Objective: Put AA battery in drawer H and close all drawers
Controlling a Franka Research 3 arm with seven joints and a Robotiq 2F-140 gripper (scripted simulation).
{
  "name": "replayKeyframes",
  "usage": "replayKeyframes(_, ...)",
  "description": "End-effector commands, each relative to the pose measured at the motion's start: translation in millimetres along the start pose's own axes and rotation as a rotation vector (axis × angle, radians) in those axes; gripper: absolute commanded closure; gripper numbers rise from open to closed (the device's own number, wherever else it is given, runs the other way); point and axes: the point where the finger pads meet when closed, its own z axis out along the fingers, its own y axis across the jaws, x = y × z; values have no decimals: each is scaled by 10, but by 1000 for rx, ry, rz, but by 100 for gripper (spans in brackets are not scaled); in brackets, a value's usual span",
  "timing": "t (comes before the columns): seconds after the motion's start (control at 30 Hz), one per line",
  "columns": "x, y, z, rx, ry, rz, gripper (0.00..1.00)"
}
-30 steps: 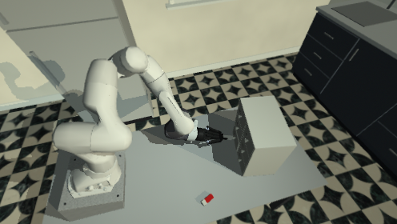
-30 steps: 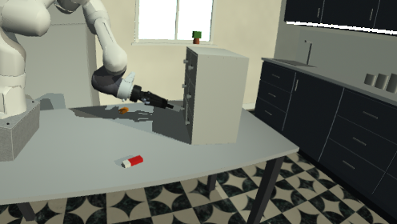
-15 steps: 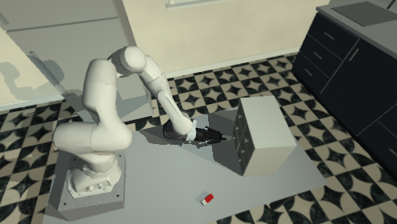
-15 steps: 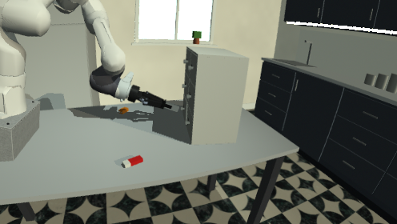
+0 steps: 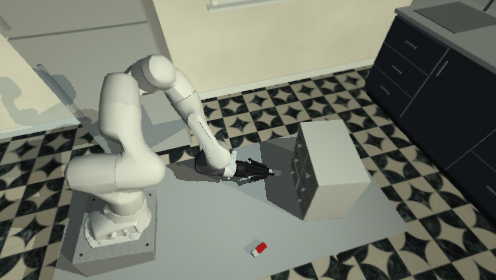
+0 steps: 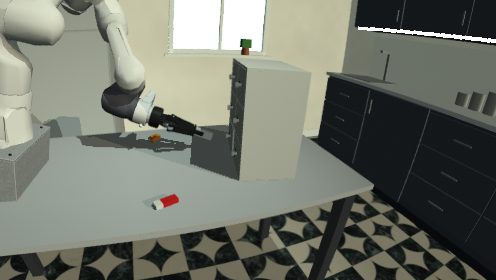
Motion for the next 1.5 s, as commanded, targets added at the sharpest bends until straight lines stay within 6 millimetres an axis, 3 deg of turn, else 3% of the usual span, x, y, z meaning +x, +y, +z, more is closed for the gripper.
replayKeyframes(0.0, 51, 5, -50, -2, 6, 5, 100)
replayKeyframes(0.13, 125, 5, -132, -2, 6, 5, 100)
replayKeyframes(0.4, 582, 6, -641, -2, 6, 5, 100)
replayKeyframes(0.53, 706, 7, -778, -2, 6, 5, 100)
replayKeyframes(1.47, 733, 7, -808, -2, 1, 5, 100)
